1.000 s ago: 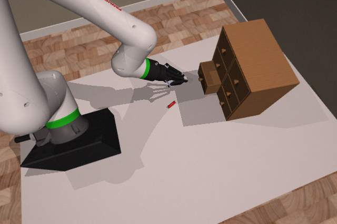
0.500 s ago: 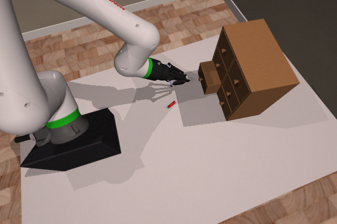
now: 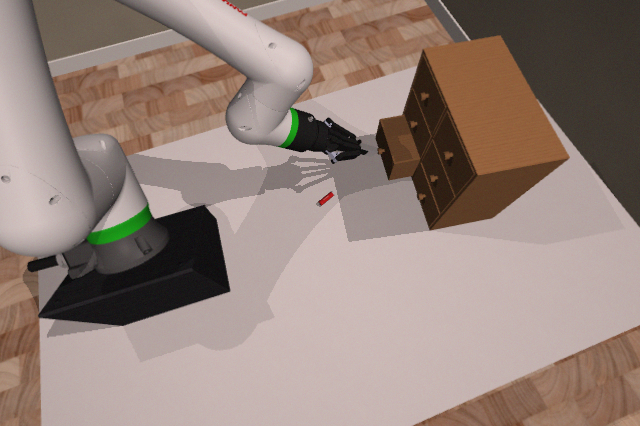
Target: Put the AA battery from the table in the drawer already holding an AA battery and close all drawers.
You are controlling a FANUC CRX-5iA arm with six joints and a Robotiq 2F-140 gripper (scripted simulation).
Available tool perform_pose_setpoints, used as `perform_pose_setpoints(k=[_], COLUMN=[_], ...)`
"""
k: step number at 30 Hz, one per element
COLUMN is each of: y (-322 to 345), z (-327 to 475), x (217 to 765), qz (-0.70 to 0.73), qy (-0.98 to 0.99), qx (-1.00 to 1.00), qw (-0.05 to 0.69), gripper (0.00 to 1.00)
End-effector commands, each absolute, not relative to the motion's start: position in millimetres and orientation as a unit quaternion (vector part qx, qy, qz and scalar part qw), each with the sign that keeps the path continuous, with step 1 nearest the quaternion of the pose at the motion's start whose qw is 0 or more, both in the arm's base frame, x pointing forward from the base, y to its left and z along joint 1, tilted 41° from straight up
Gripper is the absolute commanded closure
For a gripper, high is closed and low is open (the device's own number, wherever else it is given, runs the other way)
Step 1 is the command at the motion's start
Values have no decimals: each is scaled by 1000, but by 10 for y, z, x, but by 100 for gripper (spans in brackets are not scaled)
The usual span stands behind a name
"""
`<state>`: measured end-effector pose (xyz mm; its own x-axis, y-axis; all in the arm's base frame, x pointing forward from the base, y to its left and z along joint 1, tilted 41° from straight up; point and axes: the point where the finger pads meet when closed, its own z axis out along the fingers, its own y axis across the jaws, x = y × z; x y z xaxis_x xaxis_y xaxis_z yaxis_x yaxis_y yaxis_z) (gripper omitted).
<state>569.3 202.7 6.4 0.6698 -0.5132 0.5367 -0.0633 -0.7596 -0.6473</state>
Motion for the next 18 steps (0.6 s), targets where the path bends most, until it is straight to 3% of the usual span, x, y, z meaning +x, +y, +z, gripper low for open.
perform_pose_setpoints(k=[1,18], y=[2022,2016], z=[61,42], x=[5771,6044], qz=[-371,-371], qy=[167,167], qx=[-862,-862], qw=[304,304], gripper=[100,100])
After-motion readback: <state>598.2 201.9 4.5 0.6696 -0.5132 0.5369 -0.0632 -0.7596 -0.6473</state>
